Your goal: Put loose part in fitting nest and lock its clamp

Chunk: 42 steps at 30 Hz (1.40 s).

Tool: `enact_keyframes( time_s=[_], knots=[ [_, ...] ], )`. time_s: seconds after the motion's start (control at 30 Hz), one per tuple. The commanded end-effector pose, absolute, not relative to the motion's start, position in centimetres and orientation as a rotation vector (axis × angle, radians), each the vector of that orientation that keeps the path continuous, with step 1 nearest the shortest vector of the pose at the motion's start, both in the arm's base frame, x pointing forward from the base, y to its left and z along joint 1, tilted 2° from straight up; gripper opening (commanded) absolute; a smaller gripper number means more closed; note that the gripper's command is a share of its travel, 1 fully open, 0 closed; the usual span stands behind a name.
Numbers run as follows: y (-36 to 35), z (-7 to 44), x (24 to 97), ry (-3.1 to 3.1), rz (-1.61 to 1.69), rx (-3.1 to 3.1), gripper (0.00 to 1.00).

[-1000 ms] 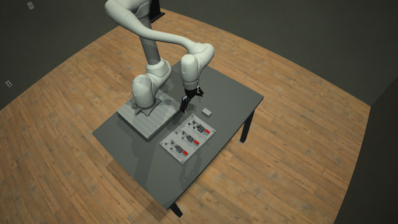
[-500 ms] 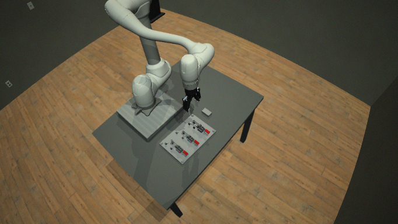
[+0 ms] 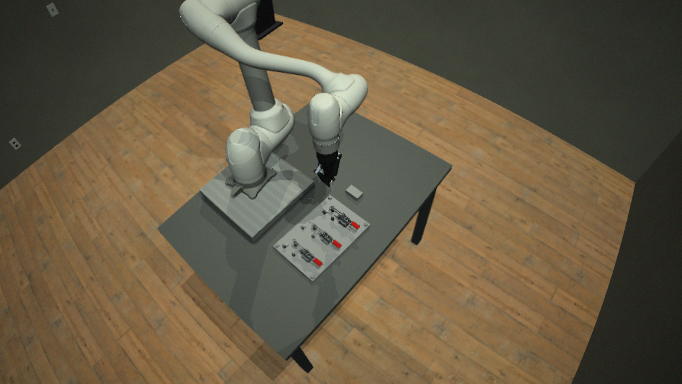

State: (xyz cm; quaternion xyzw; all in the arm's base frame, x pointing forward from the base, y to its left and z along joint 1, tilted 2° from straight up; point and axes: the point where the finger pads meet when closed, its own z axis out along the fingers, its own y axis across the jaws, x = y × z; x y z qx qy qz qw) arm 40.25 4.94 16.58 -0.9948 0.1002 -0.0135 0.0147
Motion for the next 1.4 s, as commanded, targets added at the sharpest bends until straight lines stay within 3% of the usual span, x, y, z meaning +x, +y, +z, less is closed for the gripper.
enact_keyframes(
  time_s=[0.0,0.33,0.37,1.37],
  knots=[
    [4.94,16.58,40.24,0.312,-0.042,-3.096,0.1],
    [4.94,16.58,40.24,0.312,-0.042,-3.096,0.1],
    [4.94,16.58,40.24,0.312,-0.042,-3.096,0.62],
    [4.94,16.58,40.24,0.312,-0.042,-3.096,0.62]
  ],
)
